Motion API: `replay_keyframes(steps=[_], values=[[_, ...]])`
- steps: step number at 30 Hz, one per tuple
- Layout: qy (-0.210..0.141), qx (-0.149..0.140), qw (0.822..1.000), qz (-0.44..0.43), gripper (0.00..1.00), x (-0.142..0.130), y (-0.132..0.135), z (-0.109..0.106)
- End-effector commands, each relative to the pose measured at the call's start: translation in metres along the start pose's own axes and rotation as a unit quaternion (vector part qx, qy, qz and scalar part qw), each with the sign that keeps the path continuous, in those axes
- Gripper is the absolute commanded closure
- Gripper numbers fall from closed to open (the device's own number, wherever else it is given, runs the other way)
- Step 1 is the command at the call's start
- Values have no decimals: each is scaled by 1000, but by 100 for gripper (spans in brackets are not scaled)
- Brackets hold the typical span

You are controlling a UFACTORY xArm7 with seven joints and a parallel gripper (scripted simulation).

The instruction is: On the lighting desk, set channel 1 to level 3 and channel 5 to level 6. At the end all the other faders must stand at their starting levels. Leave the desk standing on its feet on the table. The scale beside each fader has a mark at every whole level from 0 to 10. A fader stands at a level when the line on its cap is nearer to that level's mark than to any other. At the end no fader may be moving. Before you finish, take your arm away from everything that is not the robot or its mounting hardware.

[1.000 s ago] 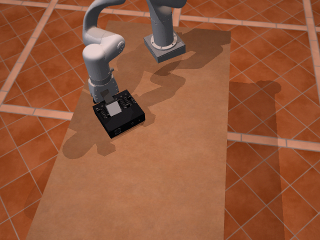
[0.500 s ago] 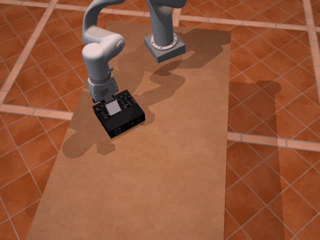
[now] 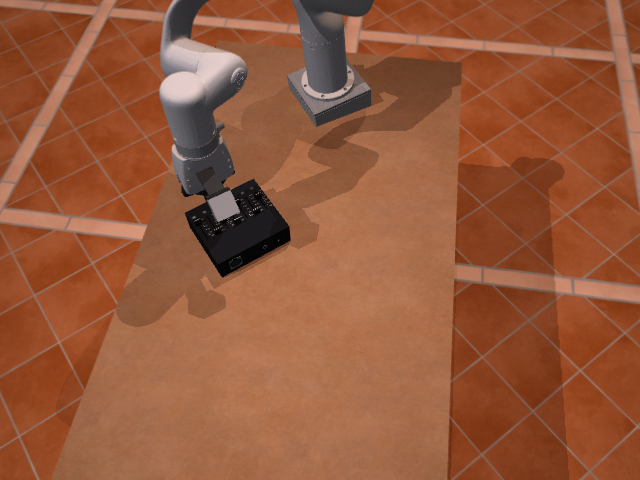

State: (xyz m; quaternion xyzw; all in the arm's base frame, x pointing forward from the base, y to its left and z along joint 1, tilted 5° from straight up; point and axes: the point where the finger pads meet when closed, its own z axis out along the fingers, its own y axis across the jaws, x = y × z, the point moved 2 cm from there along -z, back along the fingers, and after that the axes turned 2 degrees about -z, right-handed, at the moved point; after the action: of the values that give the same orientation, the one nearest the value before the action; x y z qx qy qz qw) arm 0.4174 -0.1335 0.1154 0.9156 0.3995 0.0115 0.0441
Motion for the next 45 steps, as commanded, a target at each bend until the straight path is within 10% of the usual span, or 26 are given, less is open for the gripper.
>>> replay_keyframes(steps=[1,17,18,45], values=[[1,-1,1000,0,100,0,1,-9],[1,-1,1000,0,100,0,1,-12],[1,-1,1000,0,0,0,1,-12],[1,-1,1000,0,0,0,1,-87]])
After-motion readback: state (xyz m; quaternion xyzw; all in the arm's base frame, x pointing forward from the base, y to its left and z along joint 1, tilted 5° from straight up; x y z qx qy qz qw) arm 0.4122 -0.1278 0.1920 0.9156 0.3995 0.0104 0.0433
